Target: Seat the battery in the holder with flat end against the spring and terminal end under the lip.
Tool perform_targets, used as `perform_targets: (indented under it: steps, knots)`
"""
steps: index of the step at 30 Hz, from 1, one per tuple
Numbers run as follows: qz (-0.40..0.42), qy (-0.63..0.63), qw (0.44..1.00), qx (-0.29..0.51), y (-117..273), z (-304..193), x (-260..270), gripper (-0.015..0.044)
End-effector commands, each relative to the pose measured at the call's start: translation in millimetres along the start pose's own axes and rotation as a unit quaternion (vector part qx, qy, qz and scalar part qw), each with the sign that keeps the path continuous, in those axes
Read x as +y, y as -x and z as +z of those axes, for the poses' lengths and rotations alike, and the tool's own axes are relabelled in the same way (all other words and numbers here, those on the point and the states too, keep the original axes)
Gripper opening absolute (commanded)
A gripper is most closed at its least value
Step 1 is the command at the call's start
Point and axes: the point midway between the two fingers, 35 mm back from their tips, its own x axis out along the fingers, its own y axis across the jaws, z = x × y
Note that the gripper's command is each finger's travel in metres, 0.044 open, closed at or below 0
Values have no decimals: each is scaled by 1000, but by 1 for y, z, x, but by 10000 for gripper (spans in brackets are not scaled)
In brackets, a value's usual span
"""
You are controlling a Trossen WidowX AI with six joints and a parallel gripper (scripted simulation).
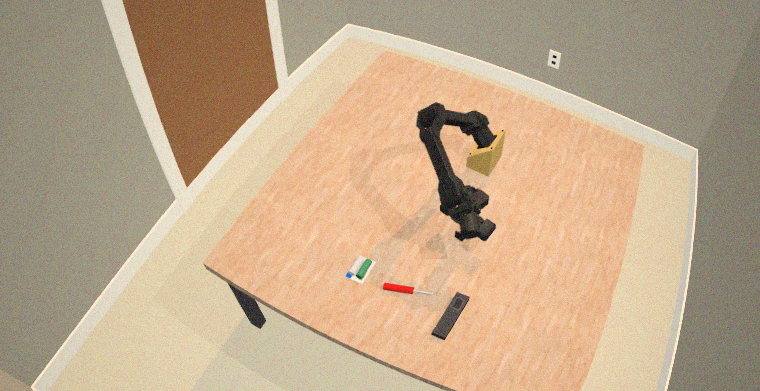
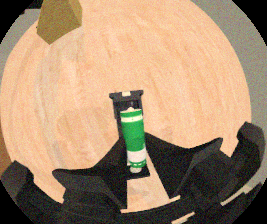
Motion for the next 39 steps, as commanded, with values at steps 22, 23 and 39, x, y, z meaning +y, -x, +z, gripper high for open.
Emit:
perform_targets:
  steps: [22, 23, 39]
  knots:
    - [-3, -10, 998, 68, -2, -2, 3, 73]
    - [-3, -10, 998, 68, -2, -2, 3, 73]
    - [-3, -11, 997, 75, -4, 5, 2, 73]
